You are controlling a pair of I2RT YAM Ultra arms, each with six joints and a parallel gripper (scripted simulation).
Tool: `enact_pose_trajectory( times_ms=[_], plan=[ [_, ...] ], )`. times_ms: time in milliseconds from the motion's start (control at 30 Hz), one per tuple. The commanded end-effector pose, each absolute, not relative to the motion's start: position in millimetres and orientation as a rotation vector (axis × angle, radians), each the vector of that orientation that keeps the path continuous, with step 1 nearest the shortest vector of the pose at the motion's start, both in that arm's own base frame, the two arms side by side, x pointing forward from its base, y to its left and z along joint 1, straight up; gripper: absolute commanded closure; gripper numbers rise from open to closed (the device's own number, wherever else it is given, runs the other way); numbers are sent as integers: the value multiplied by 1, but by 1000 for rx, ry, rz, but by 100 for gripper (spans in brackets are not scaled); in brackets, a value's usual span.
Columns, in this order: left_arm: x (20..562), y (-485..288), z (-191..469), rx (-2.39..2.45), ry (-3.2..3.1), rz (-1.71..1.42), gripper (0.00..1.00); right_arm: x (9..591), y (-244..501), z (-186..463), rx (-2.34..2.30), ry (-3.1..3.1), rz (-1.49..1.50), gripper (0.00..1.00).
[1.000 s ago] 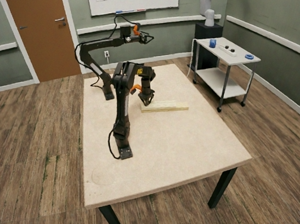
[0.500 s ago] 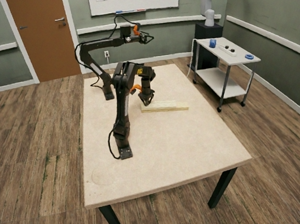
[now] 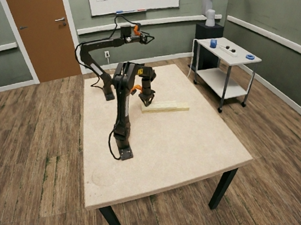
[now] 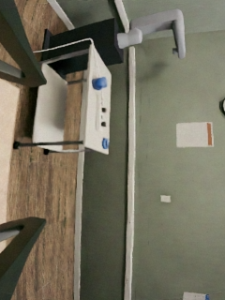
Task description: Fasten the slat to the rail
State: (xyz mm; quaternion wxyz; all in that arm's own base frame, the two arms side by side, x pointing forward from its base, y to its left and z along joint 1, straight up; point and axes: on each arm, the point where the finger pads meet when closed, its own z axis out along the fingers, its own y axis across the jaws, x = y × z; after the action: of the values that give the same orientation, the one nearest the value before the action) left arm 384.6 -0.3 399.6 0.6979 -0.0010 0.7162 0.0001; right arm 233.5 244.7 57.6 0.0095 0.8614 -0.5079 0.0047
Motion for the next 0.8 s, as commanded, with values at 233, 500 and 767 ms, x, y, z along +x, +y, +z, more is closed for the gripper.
enact_pose_trajectory(
  times_ms=[233, 500, 767],
  plan=[
    [384, 0, 405, -2, 1583, 0, 0, 237, 251, 61, 2720, -1598, 5, 66],
    [384, 0, 405, -2, 1583, 0, 0, 237, 251, 59, 2720, -1598, 5, 66],
    [384, 0, 405, -2, 1583, 0, 0, 238, 251, 57, 2720, -1598, 5, 66]
  ],
)
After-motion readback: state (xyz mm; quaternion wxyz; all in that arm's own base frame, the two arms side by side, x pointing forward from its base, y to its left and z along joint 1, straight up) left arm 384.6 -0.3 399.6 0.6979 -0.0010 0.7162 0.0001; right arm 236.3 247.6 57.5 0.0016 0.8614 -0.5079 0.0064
